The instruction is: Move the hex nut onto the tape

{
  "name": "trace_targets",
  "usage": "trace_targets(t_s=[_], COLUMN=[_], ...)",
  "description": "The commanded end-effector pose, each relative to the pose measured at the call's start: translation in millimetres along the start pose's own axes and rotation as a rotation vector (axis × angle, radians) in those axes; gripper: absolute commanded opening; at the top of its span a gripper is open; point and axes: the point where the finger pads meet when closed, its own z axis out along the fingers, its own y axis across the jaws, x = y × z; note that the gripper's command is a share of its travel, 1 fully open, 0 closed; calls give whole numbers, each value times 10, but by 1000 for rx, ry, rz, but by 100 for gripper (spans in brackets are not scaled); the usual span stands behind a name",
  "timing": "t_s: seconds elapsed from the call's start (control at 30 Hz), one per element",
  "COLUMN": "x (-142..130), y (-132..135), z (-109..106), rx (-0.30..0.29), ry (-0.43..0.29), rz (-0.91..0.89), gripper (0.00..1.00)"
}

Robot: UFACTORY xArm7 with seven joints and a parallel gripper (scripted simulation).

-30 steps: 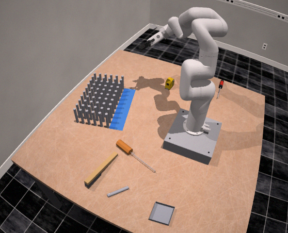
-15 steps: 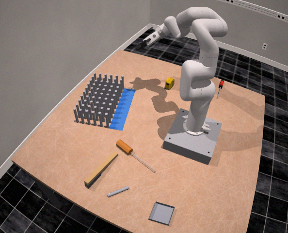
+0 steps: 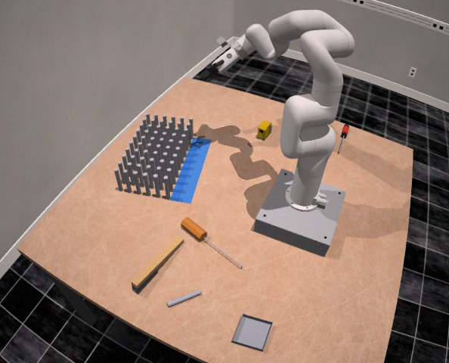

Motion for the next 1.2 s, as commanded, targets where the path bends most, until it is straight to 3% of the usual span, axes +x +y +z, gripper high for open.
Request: trace_targets(t_s=[0.0, 0.57, 0.63, 1.17], x=[70, 70, 6, 6], y=[-568, -568, -1125, -1125], z=[398, 398, 790, 790], rx=[18, 18, 17, 17], ry=[-83, -83, -174, -174], rz=[44, 44, 90, 90], gripper=[100, 100, 100, 100])
